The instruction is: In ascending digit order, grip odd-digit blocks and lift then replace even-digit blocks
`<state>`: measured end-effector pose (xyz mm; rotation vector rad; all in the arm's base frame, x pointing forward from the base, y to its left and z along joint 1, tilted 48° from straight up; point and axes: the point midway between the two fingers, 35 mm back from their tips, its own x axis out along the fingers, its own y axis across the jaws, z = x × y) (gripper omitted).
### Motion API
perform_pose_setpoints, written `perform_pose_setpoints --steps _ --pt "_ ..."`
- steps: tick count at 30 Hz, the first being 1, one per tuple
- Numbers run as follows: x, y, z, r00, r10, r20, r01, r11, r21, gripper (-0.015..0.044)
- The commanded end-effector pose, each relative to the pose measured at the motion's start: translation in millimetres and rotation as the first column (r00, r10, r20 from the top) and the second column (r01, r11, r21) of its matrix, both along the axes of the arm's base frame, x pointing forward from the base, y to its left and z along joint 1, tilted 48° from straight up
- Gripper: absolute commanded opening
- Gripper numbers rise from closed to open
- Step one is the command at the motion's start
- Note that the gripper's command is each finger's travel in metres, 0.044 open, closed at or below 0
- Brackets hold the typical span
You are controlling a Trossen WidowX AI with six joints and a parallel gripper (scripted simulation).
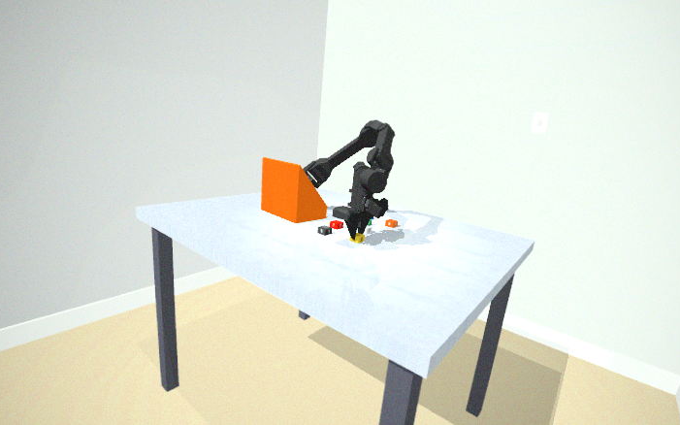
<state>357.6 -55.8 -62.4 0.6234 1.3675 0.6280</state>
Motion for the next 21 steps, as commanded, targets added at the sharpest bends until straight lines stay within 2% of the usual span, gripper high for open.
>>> perform_pose_setpoints --steps 1,21 --pt "0.0 0.8 -0.9 1.0 -0.003 -0.003 0.003 1.0 0.003 0.012" --pt "-0.8 -8.0 6.7 1.0 -0.006 -0.003 0.006 1.0 0.001 0.012"
